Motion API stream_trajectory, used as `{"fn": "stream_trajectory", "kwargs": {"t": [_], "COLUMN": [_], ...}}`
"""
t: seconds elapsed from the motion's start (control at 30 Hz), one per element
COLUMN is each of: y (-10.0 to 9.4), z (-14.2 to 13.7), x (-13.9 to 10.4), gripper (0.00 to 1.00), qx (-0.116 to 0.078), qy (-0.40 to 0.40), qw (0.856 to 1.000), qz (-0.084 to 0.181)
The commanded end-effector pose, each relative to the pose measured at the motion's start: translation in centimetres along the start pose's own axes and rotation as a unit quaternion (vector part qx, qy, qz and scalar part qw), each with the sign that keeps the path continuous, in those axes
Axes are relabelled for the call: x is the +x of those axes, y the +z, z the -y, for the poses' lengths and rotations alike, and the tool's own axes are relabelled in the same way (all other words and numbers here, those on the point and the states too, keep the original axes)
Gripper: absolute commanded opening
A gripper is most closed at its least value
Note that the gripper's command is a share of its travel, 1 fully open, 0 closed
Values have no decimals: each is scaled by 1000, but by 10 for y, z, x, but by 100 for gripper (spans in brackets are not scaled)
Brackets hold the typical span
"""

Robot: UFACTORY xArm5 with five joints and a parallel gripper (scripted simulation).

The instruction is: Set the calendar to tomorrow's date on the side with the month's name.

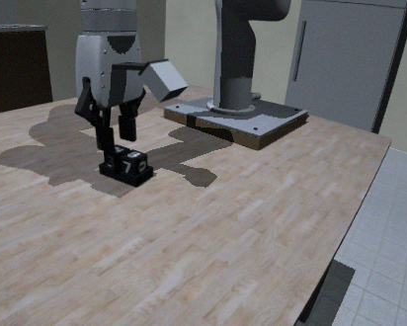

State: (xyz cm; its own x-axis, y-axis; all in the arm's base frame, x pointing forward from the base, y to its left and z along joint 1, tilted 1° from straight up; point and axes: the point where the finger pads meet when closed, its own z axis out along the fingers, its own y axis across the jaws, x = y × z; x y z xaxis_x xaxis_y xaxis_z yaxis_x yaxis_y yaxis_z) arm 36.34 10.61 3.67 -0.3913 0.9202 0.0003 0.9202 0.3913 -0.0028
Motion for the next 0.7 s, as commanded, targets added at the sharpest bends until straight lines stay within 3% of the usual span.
{"fn": "stream_trajectory", "kwargs": {"t": [0.0, 0.67], "y": [-1, 4], "z": [-1, -1], "x": [0, 0], "gripper": [49, 49], "qx": [-2, -2], "qy": [0, 0], "qw": [1000, 1000], "qz": [0, 0]}}
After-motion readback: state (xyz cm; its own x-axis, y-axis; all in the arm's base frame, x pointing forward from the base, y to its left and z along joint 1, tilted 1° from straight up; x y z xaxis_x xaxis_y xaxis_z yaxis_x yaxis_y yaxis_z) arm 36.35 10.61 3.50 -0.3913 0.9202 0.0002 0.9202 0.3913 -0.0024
